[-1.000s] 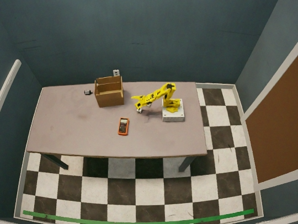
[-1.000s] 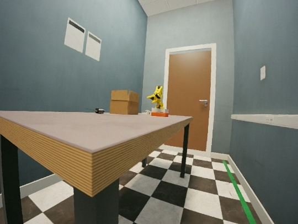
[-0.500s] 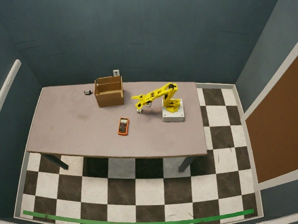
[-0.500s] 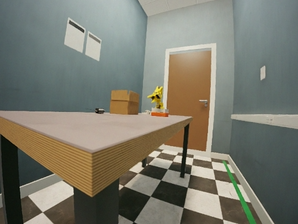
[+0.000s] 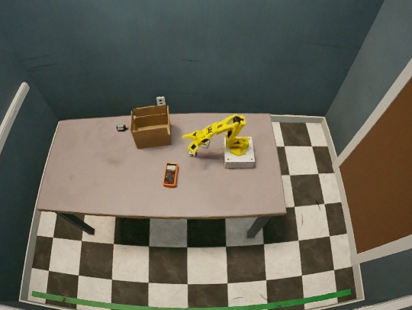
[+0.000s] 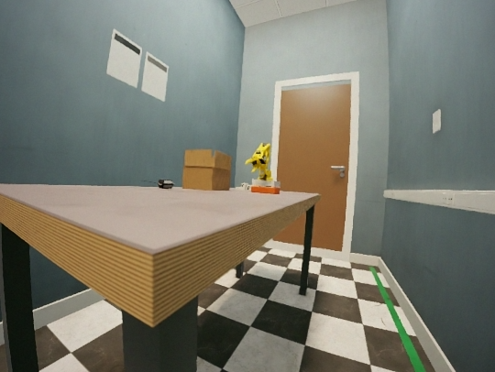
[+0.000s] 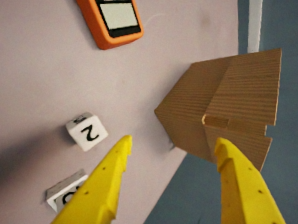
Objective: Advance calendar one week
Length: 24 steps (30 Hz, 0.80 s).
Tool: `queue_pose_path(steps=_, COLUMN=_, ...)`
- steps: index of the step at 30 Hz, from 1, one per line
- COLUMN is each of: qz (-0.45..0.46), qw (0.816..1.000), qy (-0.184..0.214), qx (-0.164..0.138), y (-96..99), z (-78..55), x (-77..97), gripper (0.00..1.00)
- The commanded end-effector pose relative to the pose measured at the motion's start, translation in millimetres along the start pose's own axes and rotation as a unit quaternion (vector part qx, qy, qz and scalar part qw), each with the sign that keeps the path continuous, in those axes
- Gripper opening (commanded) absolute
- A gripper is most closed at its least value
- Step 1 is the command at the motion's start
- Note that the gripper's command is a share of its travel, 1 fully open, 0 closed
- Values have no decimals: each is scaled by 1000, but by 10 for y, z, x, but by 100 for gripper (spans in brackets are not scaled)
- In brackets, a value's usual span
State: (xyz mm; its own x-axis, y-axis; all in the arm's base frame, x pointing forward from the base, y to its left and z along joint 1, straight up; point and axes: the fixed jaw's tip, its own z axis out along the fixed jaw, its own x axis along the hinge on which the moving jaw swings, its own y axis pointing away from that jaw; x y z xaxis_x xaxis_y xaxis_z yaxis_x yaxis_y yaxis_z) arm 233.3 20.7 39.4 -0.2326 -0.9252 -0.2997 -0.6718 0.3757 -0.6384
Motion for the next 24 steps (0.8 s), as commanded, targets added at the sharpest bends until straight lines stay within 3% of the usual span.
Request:
queue_pose_path(steps=1, qz=-32, qw=995, qy=28, qx=-93, y=153, z=22, x=93, gripper=35)
queue_pose_path(steps=6, qz=-40, qw=992, qy=36, qx=-112, y=191, z=25, x=113, gripper=35)
queue_pose_path(steps=7, qz=-47, qw=989, qy=45, qx=-132, y=229, z=28, x=133, gripper=35)
queue_pose_path(steps=21, qz=-87, qw=965, qy=81, qx=-236, y=408, z=52, x=236, gripper=35)
queue_pose_path(steps=23, qz=-87, qw=965, qy=81, qx=-236, y=408, z=52, x=236, gripper=35)
queue_pose_path(steps=24, qz=-95, qw=957, qy=88, qx=-260, y=444, z=61, x=260, gripper=35)
